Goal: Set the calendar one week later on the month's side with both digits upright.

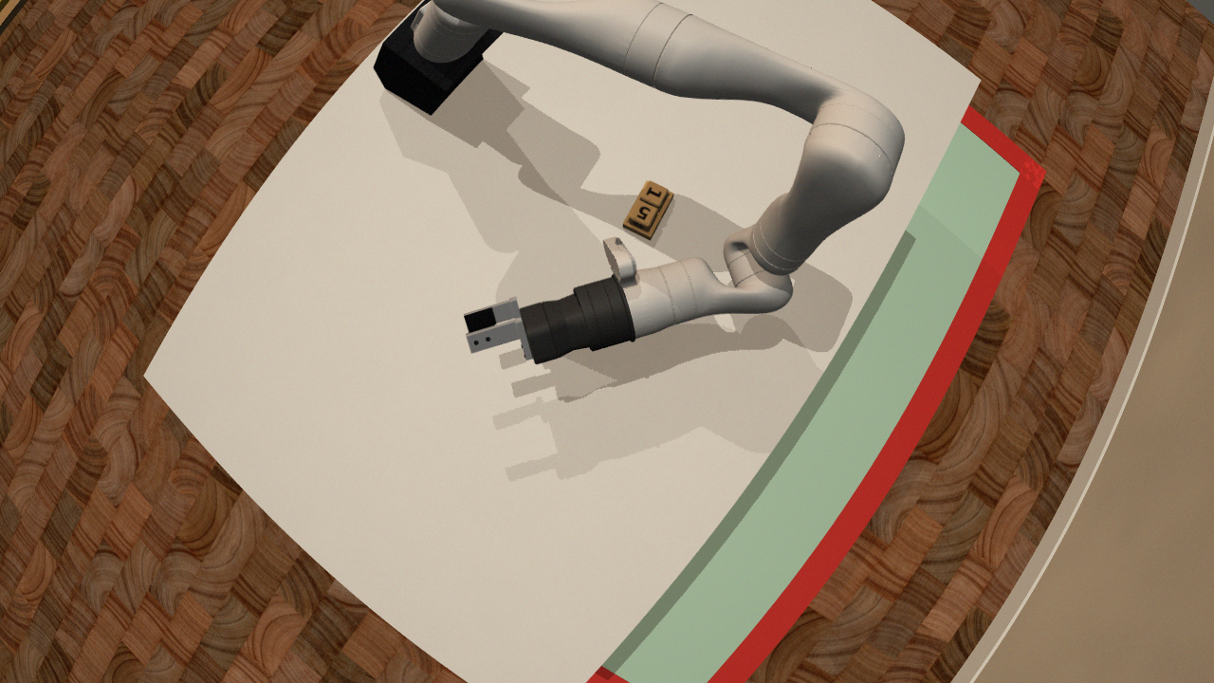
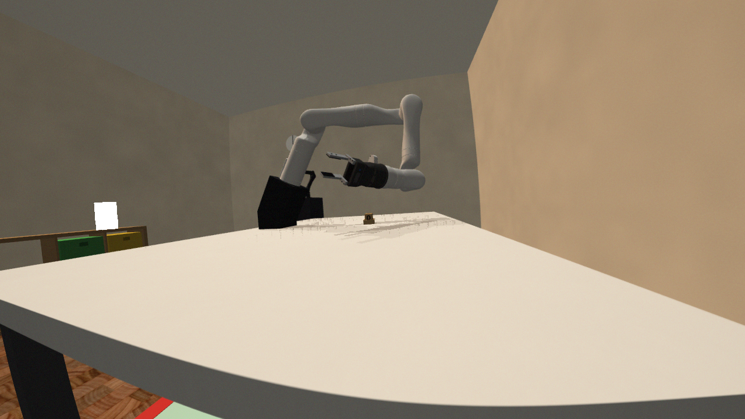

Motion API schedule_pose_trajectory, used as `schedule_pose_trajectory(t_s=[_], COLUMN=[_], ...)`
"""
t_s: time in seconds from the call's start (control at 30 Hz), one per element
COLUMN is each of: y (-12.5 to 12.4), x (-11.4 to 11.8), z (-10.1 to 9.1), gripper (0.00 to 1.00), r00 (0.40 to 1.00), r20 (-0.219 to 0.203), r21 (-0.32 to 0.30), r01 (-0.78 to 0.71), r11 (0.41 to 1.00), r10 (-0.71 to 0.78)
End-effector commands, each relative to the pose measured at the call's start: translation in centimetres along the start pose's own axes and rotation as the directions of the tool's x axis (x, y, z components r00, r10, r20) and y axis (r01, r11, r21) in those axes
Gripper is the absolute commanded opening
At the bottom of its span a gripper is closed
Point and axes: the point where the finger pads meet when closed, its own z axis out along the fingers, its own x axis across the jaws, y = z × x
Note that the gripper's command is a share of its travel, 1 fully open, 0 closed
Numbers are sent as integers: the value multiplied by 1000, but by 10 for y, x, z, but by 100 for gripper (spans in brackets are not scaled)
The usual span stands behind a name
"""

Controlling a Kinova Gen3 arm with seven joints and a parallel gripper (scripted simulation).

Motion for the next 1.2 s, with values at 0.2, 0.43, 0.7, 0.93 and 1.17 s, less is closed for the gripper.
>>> schedule_pose_trajectory(t_s=[0.2,0.43,0.7,0.93,1.17], y=[-9,-21,-33,-49,-61], x=[24,65,95,112,111], z=[3,-13,-49,-108,-150], gripper=[100,100,100,100,100], r00=[982,893,756,581,486], r20=[-184,-426,-608,-728,-752], r21=[-43,-160,-308,-484,-581], r01=[45,85,58,-59,-172], r11=[998,983,950,873,796], r10=[-53,-147,-243,-364,-444])
